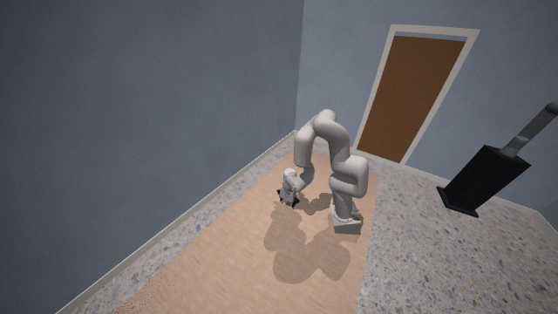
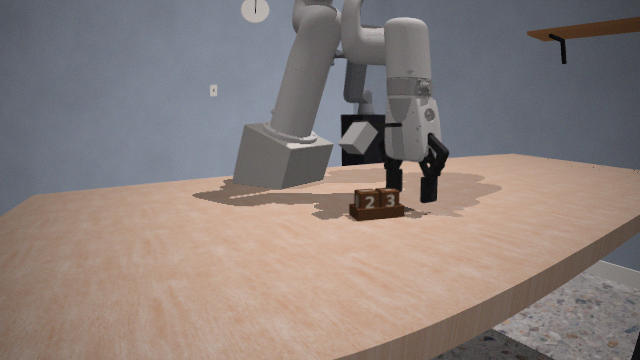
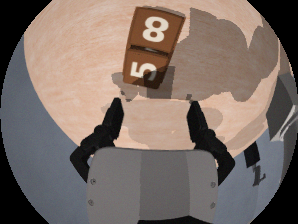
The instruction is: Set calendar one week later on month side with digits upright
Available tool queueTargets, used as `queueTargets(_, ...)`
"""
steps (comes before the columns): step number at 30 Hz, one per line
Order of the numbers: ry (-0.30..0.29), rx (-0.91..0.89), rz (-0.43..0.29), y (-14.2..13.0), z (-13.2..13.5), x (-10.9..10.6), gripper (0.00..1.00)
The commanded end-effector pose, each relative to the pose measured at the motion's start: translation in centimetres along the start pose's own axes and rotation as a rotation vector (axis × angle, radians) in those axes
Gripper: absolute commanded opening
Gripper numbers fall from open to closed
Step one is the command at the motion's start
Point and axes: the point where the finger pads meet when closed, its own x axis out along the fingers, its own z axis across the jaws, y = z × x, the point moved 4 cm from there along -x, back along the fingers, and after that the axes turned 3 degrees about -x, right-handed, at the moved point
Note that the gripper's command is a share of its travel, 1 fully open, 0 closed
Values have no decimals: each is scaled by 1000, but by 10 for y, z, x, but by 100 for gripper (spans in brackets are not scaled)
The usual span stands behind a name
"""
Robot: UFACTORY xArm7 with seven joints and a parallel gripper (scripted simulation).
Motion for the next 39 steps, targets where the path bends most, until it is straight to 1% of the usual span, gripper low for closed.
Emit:
queueTargets(1,2,0,0,0,-1,0,100)
queueTargets(12,2,0,0,0,-1,-3,100)
queueTargets(18,2,0,0,0,-1,-13,100)
queueTargets(27,2,0,0,0,-1,-35,100)
queueTargets(34,2,-1,0,0,-1,-38,100)
queueTargets(36,2,-29,0,0,0,-38,100)
queueTargets(39,2,-146,0,-2,1,-38,100)
